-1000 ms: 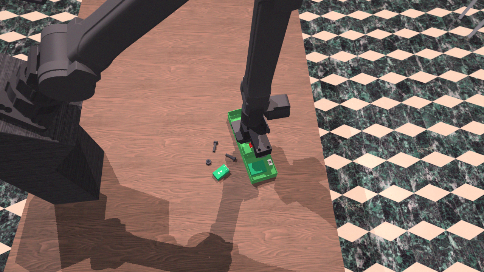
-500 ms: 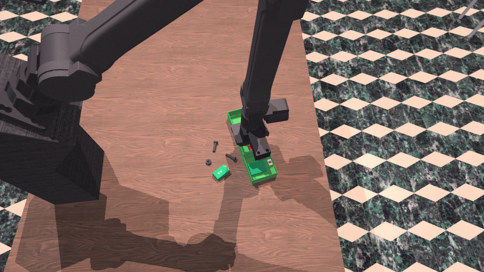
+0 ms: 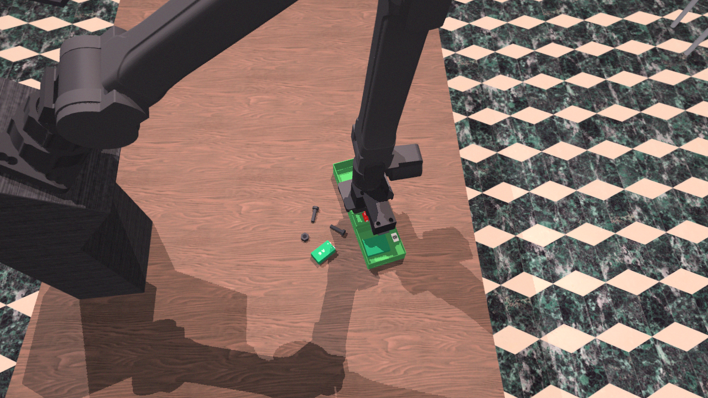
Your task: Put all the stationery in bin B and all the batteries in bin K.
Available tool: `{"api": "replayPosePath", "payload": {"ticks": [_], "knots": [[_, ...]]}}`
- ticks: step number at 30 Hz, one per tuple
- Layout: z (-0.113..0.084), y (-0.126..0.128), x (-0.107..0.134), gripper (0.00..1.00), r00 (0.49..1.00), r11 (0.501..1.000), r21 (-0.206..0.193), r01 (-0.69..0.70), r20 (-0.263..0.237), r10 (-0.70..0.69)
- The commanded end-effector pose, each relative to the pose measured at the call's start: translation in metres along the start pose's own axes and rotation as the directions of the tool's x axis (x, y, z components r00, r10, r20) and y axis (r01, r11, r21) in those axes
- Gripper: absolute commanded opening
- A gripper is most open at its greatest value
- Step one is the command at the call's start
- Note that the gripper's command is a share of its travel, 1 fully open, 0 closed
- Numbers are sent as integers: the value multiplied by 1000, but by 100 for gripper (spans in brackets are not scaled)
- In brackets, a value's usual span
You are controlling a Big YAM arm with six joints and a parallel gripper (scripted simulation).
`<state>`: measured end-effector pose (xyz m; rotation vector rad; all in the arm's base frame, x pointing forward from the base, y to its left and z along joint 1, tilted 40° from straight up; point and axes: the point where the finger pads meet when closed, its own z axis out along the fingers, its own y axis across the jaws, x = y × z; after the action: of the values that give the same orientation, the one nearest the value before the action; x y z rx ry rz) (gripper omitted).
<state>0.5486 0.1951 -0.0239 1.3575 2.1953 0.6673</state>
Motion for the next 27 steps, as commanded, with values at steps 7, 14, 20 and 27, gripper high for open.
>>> {"api": "replayPosePath", "payload": {"ticks": [7, 14, 20, 27], "knots": [[-4, 6, -3, 24, 1000, 1000, -11, 0, 3, 0], [-15, 8, -8, 24, 1000, 1000, -12, 3, 7, -2], [-22, 7, -5, 24, 1000, 1000, -9, 3, 4, -3], [-30, 8, -3, 24, 1000, 1000, -13, 3, 3, -3]]}}
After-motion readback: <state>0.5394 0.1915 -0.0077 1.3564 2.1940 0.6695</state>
